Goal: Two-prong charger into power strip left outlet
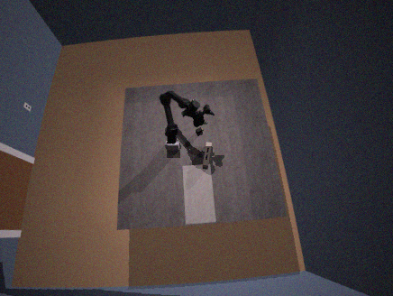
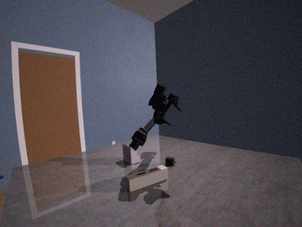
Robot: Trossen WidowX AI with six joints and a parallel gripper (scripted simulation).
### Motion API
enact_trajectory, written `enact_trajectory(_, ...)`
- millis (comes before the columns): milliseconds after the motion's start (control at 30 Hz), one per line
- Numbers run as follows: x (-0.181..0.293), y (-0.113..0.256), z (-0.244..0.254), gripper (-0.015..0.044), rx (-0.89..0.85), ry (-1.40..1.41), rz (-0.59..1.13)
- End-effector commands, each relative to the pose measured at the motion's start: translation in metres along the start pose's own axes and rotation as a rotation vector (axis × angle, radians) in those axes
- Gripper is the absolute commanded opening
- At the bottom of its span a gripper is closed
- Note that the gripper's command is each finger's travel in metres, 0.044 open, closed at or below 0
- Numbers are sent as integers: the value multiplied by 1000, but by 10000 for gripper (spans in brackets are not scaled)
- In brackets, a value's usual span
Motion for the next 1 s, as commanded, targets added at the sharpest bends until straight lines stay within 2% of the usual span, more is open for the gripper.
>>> enact_trajectory(0,1,-8,-4,440,41,69,15)
enact_trajectory(967,23,-57,-31,440,281,609,252)
Point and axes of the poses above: the point midway between the two fingers, 35 mm back from their tips, its own y axis back along the fingers, its own z axis across the jaws, x = y × z, the point moved 10 cm from there along y, back along the fingers, and after that the axes turned 8 degrees about y, right-handed, at the moved point
